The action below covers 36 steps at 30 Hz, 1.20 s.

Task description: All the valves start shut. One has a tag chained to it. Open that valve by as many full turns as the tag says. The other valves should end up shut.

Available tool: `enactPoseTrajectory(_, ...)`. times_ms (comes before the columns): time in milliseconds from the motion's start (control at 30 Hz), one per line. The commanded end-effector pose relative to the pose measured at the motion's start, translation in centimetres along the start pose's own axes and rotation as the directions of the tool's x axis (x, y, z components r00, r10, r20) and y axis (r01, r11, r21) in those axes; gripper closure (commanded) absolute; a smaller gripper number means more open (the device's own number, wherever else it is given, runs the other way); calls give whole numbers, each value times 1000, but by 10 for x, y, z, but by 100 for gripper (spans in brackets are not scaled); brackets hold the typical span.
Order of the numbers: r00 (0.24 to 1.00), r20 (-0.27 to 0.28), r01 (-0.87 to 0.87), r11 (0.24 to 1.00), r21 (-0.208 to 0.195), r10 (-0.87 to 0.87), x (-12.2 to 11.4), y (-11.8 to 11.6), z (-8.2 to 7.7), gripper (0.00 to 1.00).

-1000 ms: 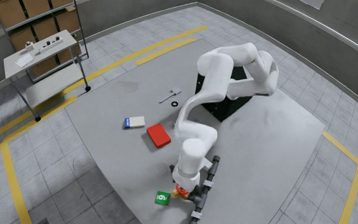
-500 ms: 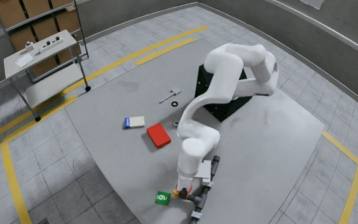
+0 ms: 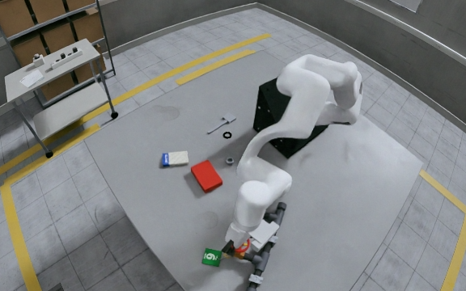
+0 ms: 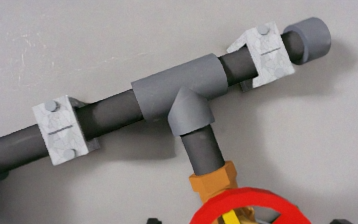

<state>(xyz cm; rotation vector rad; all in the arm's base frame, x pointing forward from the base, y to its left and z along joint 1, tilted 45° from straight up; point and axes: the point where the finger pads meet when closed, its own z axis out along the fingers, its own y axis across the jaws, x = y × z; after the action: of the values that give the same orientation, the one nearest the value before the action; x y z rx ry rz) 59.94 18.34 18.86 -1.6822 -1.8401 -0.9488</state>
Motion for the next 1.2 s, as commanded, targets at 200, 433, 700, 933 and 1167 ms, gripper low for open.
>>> enactPoseTrajectory(200, 1000, 1, -5, 1000, -5, 5, -1, 2, -3, 0)
enactPoseTrajectory(433, 1000, 1, -4, 1000, -5, 4, -1, 2, -11, 0)
enactPoseTrajectory(700, 1000, 1, -4, 1000, -5, 4, -1, 2, -23, 0)
enactPoseTrajectory(933, 1000, 1, -4, 1000, -5, 4, -1, 2, -40, 0)
enactPoseTrajectory(1167, 1000, 1, -4, 1000, -5, 4, -1, 1, -51, 0)
